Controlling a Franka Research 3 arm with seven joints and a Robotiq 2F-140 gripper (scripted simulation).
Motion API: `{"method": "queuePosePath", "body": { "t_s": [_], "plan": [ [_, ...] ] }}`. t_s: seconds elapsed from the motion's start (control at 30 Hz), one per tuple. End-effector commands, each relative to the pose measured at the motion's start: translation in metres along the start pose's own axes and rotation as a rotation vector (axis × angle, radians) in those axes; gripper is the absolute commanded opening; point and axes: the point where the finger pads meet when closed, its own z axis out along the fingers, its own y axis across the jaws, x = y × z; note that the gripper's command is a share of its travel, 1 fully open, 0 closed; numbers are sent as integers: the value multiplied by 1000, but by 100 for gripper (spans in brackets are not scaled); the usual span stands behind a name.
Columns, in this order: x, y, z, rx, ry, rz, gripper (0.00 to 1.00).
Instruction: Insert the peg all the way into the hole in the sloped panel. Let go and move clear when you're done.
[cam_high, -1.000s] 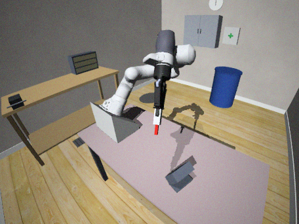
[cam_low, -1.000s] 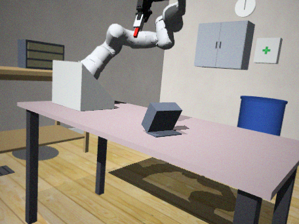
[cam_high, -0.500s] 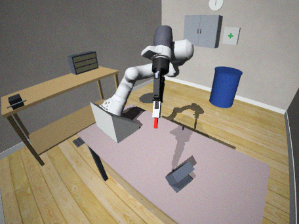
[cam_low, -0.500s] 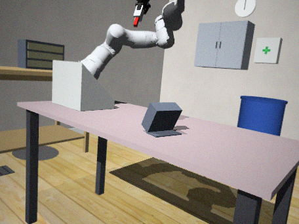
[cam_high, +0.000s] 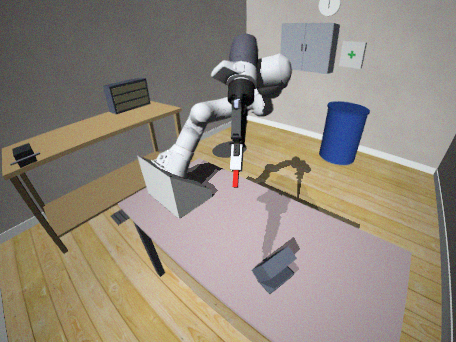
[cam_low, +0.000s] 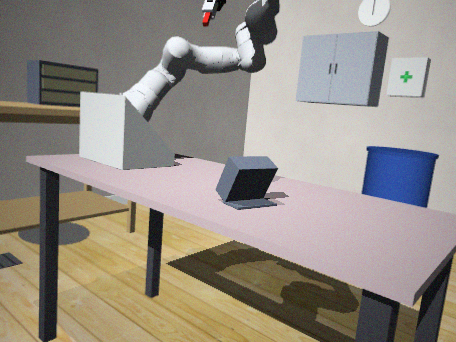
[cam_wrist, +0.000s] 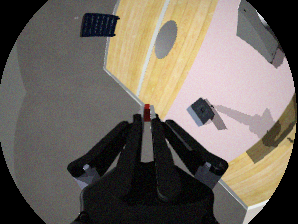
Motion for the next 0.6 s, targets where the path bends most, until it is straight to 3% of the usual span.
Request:
{"method": "queuePosePath", "body": {
  "t_s": [0.0,0.57],
  "plan": [
    [-1,-6,-3,20,-12,-51,0],
    [7,-28,-15,81,-48,-105,0]
  ]
}}
